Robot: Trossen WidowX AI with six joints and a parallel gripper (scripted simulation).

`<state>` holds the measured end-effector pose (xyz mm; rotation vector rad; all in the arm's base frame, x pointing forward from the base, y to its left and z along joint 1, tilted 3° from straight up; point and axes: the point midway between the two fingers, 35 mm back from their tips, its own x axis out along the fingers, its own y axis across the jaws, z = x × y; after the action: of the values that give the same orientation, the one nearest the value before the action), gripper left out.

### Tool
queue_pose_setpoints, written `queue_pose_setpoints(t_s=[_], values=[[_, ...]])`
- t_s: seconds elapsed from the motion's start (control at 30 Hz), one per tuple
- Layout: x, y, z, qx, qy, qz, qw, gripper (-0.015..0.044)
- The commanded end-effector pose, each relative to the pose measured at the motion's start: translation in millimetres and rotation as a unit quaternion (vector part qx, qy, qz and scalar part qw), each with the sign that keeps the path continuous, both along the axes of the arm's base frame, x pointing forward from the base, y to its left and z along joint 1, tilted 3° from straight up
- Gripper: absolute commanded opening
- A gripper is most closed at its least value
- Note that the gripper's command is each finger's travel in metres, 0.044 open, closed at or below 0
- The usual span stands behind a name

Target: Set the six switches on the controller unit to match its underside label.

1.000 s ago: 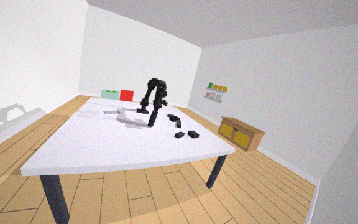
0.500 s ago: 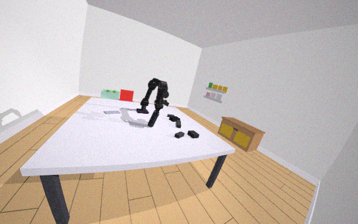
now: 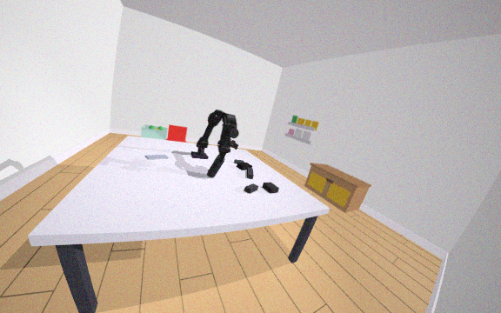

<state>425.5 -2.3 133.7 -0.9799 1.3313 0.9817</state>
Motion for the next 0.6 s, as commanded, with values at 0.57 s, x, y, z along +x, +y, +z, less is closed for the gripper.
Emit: queue_pose_setpoints(t_s=[0.57], values=[[4.4,14.9,-8.9,0.003,0.007,-0.004,1.0,0.0338]])
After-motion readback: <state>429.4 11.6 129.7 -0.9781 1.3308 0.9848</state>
